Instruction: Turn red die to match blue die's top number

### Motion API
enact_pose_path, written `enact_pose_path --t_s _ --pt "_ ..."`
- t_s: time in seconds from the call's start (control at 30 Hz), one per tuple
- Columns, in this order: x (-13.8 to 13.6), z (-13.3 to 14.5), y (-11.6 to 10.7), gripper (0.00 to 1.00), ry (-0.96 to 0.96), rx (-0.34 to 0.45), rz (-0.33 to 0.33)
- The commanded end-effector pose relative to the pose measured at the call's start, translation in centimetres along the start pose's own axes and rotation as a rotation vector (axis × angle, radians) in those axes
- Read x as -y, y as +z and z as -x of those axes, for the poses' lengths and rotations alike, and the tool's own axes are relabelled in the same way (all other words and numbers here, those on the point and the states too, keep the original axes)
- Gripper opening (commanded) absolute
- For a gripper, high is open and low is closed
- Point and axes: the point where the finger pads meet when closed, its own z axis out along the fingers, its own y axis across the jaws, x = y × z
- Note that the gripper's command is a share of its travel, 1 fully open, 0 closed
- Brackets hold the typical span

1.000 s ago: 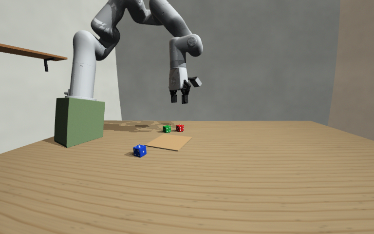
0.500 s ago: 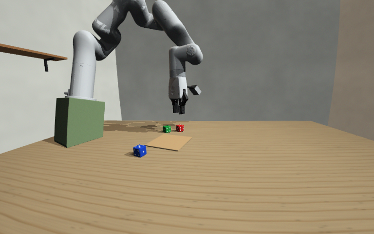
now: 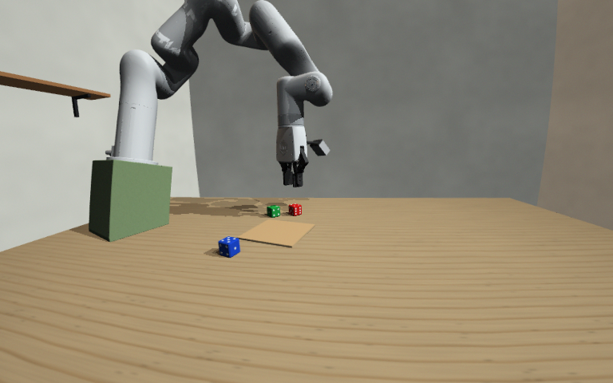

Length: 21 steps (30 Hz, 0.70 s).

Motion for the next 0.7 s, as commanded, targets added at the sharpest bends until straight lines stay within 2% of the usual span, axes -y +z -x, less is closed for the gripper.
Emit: enact_pose_path --t_s 0.0,0.67 --pt "-0.07 -0.11 -0.12 0.47 0.0 -0.003 0.002" --pt "-0.07 -0.12 0.08 0.47 -0.001 -0.004 0.001"
